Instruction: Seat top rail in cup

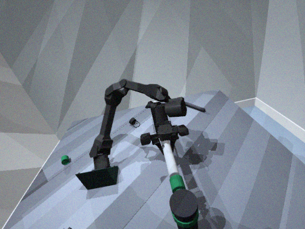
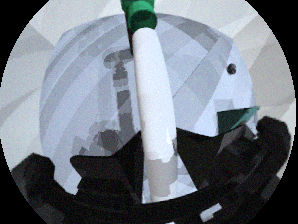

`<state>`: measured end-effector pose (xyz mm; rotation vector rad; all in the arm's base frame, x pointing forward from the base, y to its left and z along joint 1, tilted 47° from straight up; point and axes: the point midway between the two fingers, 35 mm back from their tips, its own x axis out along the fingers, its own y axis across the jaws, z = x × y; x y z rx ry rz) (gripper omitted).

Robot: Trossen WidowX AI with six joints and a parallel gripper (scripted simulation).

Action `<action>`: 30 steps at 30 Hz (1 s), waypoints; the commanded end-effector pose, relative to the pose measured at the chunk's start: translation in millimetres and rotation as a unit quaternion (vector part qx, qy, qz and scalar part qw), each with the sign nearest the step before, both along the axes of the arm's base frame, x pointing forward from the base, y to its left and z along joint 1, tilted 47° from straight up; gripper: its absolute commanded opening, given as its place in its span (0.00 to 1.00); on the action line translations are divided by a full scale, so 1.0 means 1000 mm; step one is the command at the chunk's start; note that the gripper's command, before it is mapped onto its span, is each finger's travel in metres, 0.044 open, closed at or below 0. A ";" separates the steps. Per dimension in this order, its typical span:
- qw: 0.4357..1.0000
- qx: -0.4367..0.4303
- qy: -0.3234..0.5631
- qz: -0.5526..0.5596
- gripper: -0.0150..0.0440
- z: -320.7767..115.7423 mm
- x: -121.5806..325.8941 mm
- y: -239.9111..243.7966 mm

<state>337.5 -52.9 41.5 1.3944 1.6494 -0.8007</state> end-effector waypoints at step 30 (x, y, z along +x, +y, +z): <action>1.000 -0.001 -0.001 -0.002 0.25 0.004 0.005 -0.018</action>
